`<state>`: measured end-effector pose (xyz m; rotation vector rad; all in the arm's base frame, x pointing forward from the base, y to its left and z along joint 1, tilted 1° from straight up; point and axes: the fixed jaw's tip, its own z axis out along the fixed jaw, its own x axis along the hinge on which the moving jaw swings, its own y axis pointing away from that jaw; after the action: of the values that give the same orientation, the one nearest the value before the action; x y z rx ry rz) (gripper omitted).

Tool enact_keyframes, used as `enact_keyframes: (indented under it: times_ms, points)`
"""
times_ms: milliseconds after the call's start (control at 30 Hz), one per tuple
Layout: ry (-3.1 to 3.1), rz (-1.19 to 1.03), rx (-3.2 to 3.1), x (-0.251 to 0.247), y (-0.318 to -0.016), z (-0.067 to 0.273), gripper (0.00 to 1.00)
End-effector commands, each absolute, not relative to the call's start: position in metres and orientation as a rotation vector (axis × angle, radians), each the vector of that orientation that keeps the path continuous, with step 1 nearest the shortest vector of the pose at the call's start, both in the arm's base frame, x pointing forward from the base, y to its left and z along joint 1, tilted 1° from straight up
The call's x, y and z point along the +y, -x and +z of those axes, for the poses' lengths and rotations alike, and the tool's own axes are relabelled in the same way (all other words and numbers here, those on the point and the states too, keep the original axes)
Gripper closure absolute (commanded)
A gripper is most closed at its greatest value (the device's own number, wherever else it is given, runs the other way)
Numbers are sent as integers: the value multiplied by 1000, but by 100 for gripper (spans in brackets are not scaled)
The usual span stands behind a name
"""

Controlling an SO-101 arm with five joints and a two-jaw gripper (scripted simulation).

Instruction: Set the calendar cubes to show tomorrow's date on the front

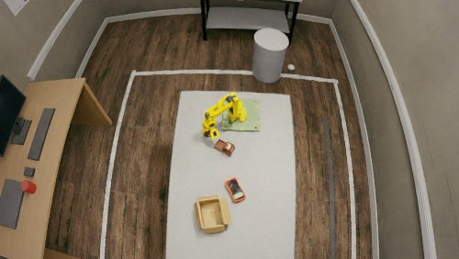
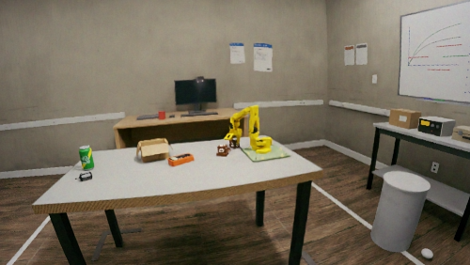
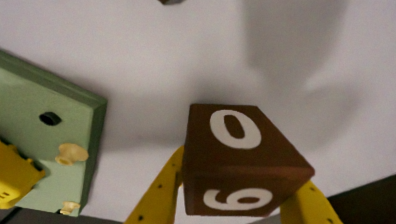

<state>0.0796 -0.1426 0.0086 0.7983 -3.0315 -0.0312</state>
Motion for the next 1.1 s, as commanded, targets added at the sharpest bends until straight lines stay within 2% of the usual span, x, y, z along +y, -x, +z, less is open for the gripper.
enact_keyframes:
  times_ms: [0, 700, 1067]
  points:
    - [-801, -37, -3031, -144, -80, 7, 69]
    - [-801, -37, -3031, -144, -80, 7, 71]
    - [-801, -37, -3031, -144, -80, 7, 85]
